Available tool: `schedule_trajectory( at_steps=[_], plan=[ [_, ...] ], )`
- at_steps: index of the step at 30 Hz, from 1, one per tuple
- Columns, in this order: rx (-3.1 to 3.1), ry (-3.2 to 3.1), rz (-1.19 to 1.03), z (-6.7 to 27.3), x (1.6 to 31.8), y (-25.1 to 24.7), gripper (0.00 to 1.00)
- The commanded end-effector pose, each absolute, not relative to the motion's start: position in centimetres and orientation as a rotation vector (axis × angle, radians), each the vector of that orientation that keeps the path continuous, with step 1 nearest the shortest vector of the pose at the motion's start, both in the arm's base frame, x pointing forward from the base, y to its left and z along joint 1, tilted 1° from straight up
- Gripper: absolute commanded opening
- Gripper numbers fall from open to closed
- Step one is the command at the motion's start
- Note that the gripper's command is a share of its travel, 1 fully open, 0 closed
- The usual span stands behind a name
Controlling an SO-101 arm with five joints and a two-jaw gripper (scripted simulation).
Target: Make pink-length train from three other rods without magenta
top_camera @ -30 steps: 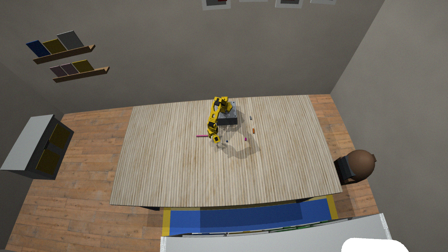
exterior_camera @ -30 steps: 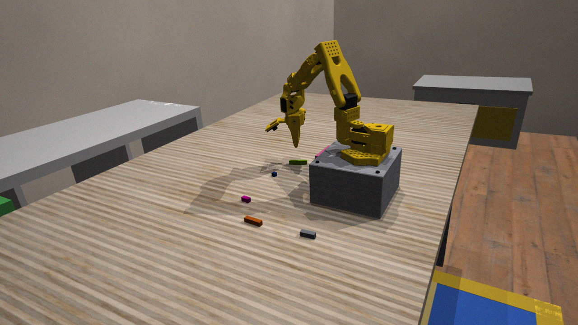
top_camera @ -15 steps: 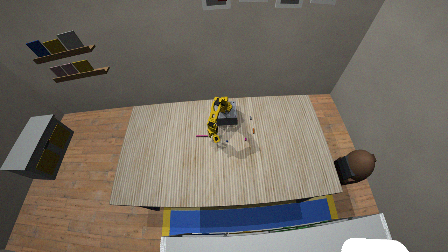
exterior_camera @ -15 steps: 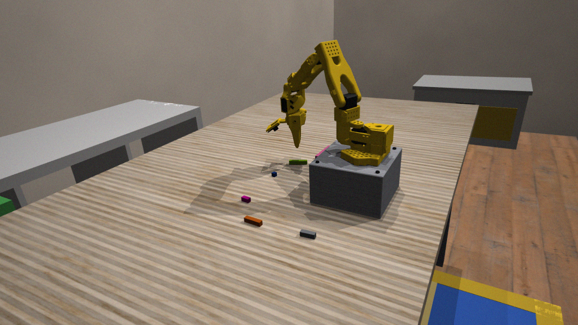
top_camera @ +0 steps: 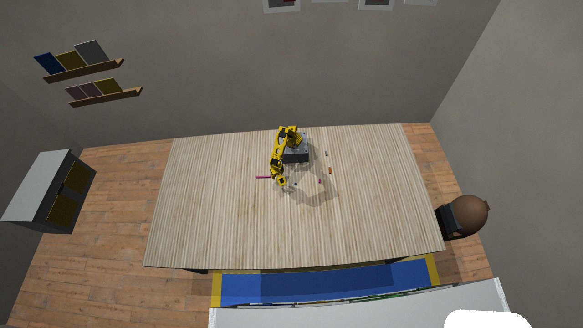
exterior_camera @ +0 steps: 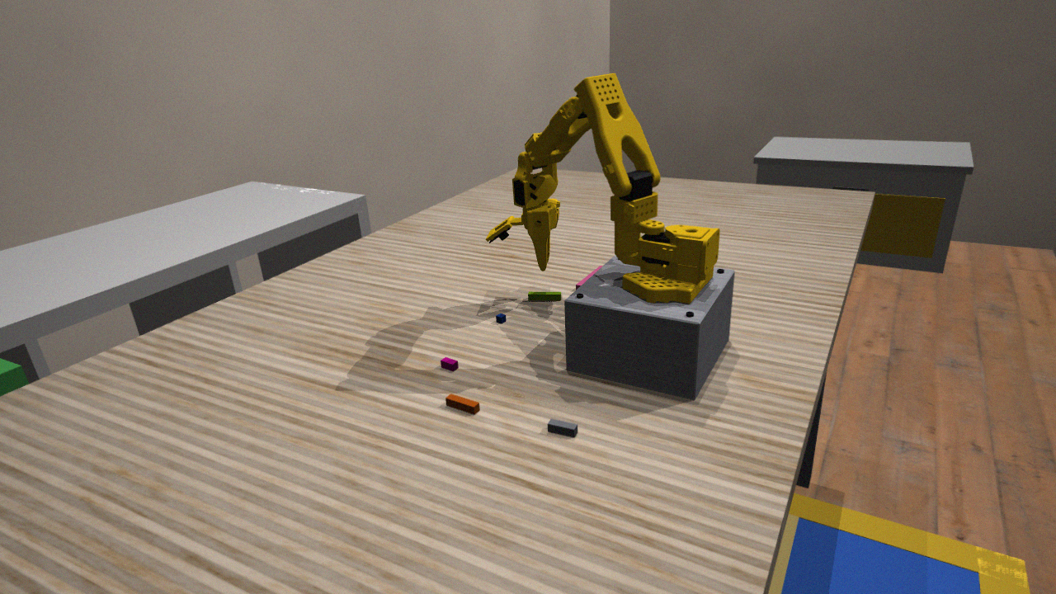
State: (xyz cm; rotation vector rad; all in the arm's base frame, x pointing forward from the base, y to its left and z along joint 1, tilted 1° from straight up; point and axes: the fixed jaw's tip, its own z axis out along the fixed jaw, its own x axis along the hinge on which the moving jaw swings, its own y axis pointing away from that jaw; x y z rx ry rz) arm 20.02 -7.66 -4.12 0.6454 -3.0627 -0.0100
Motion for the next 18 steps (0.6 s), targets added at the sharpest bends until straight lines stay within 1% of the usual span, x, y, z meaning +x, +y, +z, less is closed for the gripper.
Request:
schedule_trajectory(
  at_steps=[1, 8, 18],
  plan=[
    [0.615, -3.062, -0.019, -4.3, 19.9, -7.8, 0.19],
    [0.615, -3.062, -0.019, -4.9, 20.0, -7.9, 0.19],
    [0.615, -3.062, -0.019, -6.7, 20.1, -7.9, 0.19]
  ],
)
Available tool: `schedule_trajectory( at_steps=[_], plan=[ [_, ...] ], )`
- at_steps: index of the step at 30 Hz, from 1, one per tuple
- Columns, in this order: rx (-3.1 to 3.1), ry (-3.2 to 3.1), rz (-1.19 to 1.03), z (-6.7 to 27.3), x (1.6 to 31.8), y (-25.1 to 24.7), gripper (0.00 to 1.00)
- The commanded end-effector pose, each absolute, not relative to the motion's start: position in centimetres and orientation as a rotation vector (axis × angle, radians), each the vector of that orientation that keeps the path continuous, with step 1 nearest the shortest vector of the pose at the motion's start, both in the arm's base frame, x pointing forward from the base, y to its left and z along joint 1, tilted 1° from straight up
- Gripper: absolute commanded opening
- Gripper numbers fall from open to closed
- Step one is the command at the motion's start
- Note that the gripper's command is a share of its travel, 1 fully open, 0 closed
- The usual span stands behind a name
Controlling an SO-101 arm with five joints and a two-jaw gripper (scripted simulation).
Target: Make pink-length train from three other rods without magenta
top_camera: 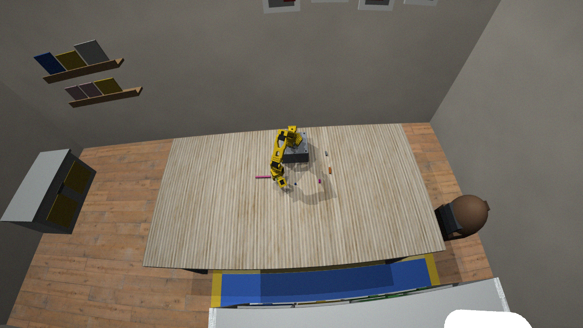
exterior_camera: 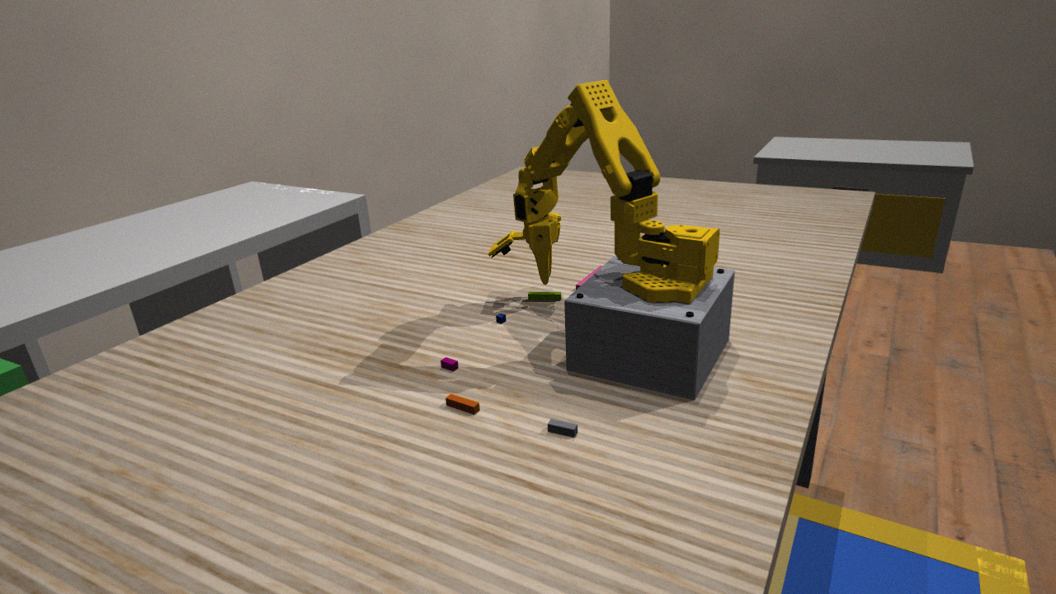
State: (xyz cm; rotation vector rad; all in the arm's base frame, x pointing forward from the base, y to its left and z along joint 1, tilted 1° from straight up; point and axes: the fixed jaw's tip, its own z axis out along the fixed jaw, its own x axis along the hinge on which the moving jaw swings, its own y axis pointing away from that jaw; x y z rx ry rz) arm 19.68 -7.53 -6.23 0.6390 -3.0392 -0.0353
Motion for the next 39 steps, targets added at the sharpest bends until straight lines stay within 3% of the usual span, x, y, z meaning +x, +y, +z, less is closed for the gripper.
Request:
schedule_trajectory(
  at_steps=[1, 17, 39],
  plan=[
    [0.615, -3.062, -0.019, -7.0, 20.1, -7.9, 0.19],
    [0.615, -3.062, -0.019, -9.0, 19.9, -7.8, 0.19],
    [0.622, -3.082, 0.002, -9.2, 20.3, -7.9, 0.19]
  ],
)
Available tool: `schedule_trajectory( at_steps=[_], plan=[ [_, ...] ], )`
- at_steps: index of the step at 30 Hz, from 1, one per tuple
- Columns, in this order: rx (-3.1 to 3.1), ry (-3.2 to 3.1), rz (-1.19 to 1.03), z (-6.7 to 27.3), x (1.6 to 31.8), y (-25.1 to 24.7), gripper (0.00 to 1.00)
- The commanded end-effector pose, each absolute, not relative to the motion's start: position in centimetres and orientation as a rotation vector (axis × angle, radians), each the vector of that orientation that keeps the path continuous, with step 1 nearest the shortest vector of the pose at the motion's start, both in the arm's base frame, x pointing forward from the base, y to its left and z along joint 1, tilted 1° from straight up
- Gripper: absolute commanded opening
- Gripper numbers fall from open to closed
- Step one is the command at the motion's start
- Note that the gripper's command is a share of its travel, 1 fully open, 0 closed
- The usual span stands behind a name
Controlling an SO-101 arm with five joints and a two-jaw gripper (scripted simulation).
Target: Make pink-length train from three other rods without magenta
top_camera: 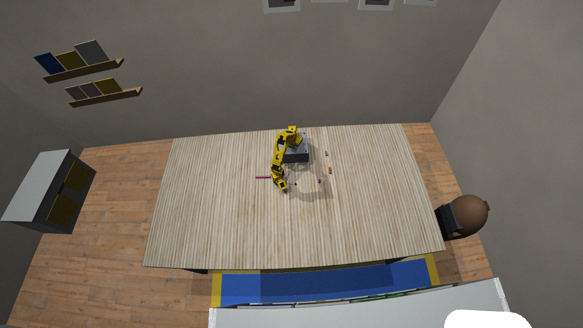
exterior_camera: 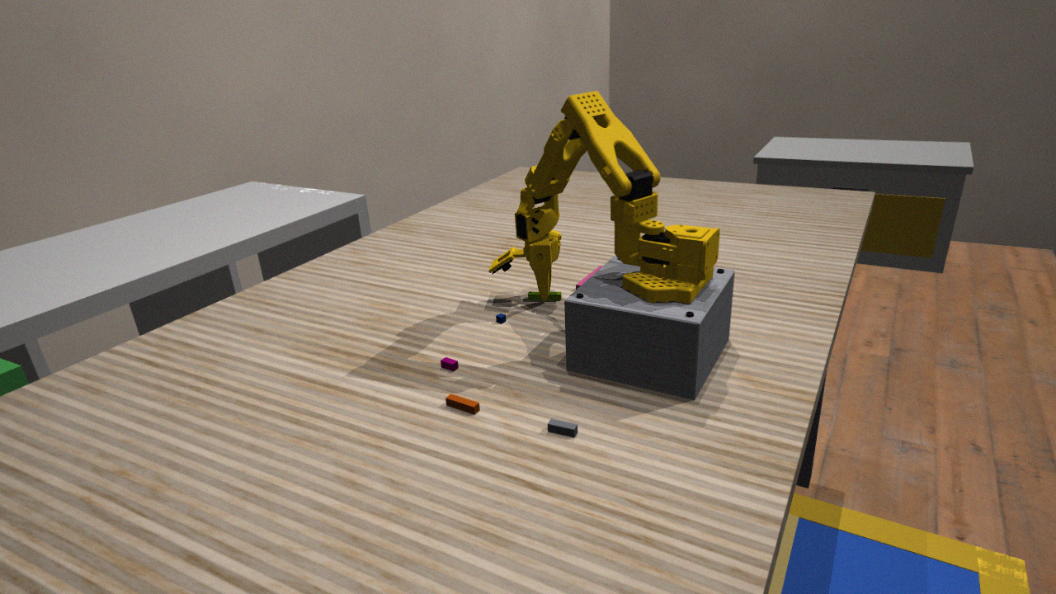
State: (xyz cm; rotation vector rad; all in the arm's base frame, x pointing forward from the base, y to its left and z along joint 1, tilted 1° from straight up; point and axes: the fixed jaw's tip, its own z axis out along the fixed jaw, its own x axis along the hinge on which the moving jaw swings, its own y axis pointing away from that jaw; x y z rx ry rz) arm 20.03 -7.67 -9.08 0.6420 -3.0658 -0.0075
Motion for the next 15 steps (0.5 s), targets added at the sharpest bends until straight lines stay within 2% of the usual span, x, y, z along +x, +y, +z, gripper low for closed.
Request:
schedule_trajectory(
  at_steps=[1, 15],
  plan=[
    [0.622, -3.082, 0.002, -9.21, 20.26, -7.86, 0.19],
    [0.622, -3.082, 0.002, -9.21, 20.26, -7.86, 0.18]
  ],
)
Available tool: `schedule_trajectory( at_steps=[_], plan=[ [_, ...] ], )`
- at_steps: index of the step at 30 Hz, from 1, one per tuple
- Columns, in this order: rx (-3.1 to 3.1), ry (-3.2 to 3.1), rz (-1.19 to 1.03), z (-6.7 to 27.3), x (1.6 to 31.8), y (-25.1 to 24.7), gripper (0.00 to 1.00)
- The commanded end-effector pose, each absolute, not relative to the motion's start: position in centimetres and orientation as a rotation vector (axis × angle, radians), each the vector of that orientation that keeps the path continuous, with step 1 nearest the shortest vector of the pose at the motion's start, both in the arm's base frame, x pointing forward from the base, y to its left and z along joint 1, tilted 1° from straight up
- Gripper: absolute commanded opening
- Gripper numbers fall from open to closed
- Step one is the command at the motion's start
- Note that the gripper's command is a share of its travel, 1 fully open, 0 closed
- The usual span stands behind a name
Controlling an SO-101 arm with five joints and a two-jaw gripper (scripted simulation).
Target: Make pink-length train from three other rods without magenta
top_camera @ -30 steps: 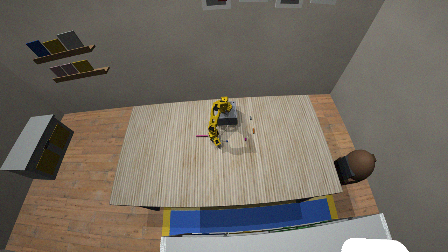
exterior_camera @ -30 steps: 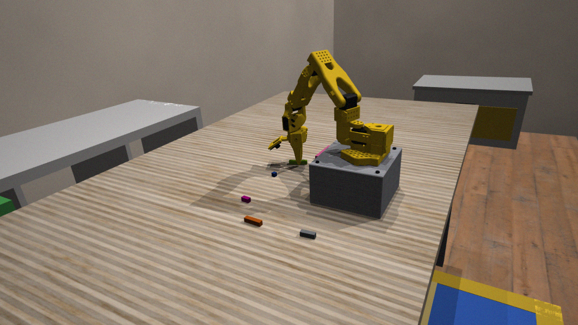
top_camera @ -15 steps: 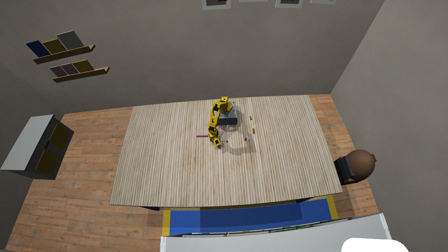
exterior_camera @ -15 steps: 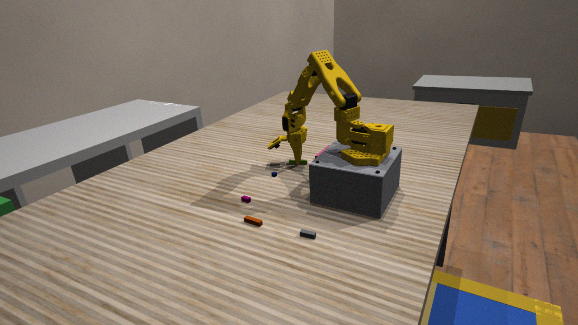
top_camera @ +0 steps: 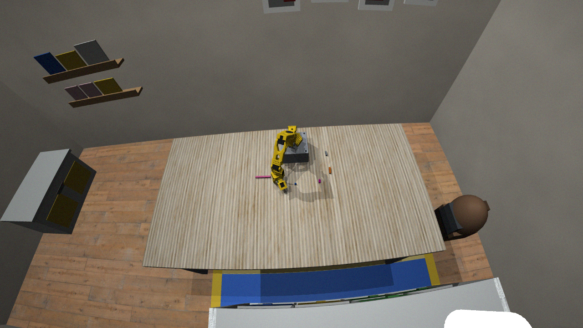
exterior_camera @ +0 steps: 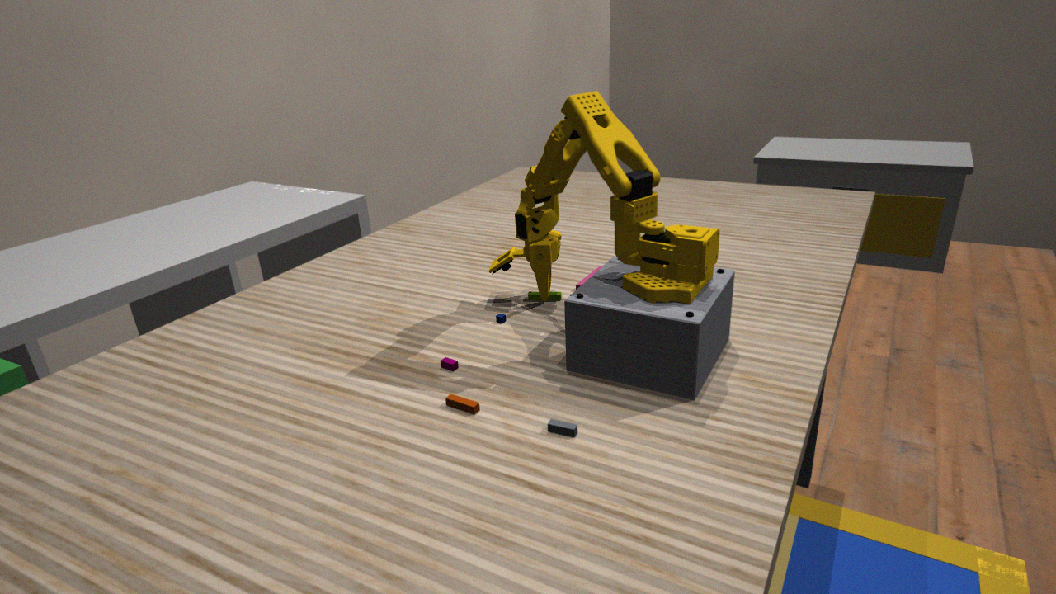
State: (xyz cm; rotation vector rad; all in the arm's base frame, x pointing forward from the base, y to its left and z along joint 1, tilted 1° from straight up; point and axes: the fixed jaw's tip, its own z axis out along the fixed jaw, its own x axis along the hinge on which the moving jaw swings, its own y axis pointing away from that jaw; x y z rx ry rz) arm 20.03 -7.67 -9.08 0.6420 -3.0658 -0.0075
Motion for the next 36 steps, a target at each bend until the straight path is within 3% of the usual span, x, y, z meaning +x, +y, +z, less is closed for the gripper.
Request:
schedule_trajectory(
  at_steps=[1, 36],
  plan=[
    [0.622, -3.082, 0.002, -9.21, 20.26, -7.86, 0.17],
    [0.622, -3.082, 0.002, -9.21, 20.26, -7.86, 0.0]
  ],
)
